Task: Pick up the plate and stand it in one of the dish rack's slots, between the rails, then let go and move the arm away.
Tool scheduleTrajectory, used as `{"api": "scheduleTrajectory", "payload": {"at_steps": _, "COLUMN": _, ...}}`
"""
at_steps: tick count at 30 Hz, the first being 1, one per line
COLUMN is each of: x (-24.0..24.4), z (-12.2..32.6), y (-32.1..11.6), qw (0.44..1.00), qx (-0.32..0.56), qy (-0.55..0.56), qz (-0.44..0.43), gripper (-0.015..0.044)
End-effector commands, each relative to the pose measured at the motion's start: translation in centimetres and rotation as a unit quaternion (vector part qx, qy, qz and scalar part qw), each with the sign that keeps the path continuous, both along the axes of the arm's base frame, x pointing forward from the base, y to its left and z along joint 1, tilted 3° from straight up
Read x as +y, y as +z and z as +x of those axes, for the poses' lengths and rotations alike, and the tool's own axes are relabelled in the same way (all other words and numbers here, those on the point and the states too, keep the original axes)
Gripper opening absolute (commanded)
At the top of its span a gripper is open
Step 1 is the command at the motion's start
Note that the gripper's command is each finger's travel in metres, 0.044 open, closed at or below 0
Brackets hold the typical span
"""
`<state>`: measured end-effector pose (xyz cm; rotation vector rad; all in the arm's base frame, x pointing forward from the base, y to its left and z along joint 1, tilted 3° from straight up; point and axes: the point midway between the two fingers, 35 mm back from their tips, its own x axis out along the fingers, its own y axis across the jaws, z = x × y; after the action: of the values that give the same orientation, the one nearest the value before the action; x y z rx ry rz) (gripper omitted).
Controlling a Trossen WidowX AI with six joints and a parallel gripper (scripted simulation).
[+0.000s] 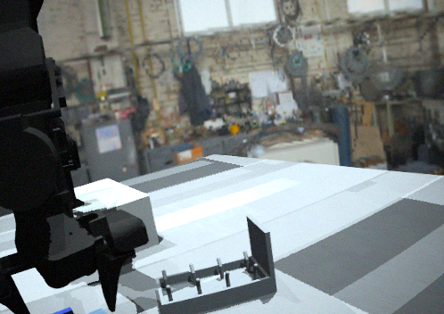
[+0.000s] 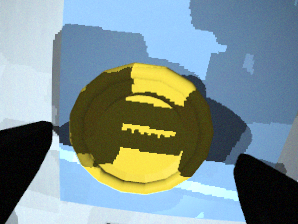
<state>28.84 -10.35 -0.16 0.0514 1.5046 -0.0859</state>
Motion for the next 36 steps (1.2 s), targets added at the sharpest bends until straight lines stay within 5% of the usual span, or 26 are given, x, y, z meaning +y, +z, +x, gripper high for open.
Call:
{"api": "scheduleTrajectory", "payload": {"at_steps": 1, "x": 0.1, "z": 0.0, "y": -0.7, "qw": 1.0, "qx": -0.001, "qy": -0.002, "qz": 0.002, "gripper": 0.04}}
{"api": "scheduleTrajectory", "payload": {"at_steps": 23, "x": 0.2, "z": -0.1, "y": -2.7, "qw": 1.0, "qx": -0.001, "qy": -0.002, "qz": 0.002, "gripper": 0.0386}}
{"api": "scheduleTrajectory", "payload": {"at_steps": 34, "x": 0.2, "z": -0.1, "y": -2.7, "qw": 1.0, "qx": -0.001, "qy": -0.002, "qz": 0.002, "gripper": 0.0313}}
{"api": "scheduleTrajectory", "payload": {"at_steps": 36, "x": 0.2, "z": 0.0, "y": -2.6, "qw": 1.0, "qx": -0.001, "qy": -0.002, "qz": 0.002, "gripper": 0.026}}
